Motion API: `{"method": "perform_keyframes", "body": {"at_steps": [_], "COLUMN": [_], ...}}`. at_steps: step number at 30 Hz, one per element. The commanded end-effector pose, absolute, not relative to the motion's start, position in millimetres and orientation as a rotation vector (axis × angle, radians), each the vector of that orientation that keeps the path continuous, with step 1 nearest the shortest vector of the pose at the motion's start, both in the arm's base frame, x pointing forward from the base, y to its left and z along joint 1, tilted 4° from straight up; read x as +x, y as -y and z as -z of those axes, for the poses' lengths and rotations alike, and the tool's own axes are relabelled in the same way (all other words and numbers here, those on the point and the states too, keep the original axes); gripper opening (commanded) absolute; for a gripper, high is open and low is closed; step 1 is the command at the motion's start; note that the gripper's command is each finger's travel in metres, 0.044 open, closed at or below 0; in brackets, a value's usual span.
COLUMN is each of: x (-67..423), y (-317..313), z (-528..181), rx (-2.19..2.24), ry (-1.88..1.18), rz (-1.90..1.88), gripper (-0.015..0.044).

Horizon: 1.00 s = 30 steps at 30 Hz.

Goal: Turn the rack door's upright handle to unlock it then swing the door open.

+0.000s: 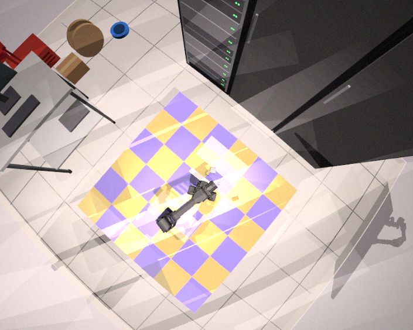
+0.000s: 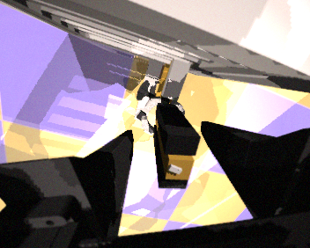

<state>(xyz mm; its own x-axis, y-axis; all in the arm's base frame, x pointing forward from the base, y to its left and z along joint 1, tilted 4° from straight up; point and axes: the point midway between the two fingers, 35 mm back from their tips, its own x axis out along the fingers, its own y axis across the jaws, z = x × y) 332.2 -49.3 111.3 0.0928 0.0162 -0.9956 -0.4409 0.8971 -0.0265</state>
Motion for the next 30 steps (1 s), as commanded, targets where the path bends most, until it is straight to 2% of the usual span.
{"method": "perform_keyframes", "body": {"at_steps": [1,23,30], "x": [332.3,332.2,332.2], "y": [49.1,49.1,49.1], "z": [-110.5,-110.4,-110.4], "rx": [-0.513,-1.367,-1.423], "ry": [-1.417,-1.048,-1.01], "rz": [-0.494,-1.268,-1.318], "gripper": [0.0297,0.0297,0.0297]}}
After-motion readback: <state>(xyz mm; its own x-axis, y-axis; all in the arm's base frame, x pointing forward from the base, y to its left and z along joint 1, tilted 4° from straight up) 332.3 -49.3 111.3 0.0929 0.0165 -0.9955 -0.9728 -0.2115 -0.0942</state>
